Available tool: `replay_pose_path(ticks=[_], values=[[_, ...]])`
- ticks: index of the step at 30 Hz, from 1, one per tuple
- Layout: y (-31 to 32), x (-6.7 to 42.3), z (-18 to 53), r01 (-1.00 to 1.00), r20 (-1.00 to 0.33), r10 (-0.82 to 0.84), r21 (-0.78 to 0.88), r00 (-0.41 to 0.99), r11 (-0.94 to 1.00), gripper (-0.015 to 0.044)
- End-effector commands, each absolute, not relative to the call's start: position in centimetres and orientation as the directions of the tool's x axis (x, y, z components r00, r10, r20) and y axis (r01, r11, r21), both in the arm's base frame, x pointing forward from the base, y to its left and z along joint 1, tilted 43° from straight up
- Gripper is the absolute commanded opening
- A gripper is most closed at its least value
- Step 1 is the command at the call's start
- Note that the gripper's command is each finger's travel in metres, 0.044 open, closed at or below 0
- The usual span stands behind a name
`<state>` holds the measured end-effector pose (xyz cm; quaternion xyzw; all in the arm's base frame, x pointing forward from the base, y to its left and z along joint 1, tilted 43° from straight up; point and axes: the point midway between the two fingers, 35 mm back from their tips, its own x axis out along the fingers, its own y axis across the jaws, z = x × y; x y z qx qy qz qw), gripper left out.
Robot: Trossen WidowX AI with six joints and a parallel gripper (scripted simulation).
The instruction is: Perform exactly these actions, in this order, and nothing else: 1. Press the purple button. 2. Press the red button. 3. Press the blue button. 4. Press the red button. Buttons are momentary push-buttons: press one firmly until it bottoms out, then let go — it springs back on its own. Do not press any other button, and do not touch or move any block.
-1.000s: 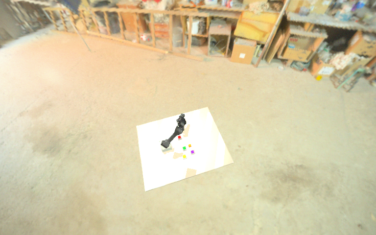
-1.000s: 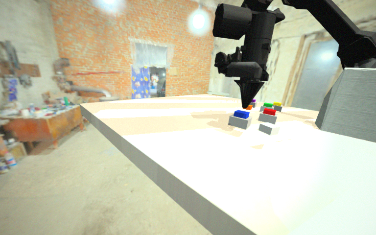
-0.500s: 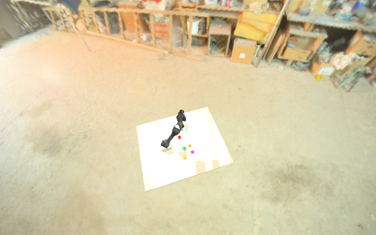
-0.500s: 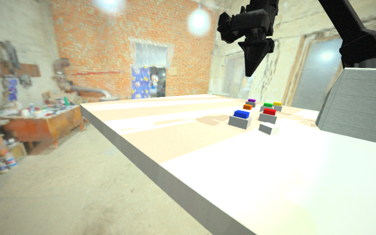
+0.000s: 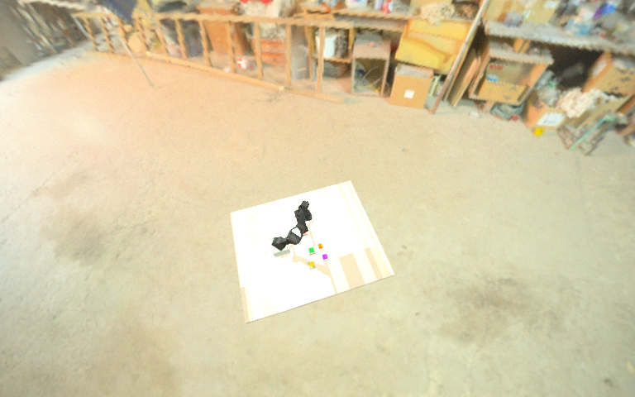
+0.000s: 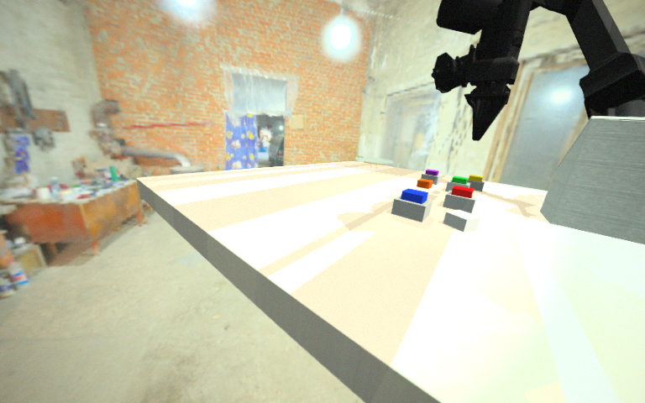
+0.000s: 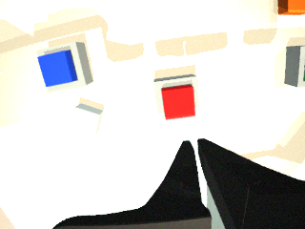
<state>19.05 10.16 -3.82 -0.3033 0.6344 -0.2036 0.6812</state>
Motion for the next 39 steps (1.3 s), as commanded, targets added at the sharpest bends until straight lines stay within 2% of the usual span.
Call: replay_pose_path(ticks=[1,6,39], values=[[9.3,19.2,-4.4,-0.111,-0.742,-0.660,-0.671,0.120,0.733,0.0020],[5.8,19.7,-8.2,-0.109,-0.739,-0.663,-0.673,0.121,0.731,0.0020],[3.4,20.1,-10.7,-0.109,-0.738,-0.664,-0.675,0.121,0.730,0.0020]])
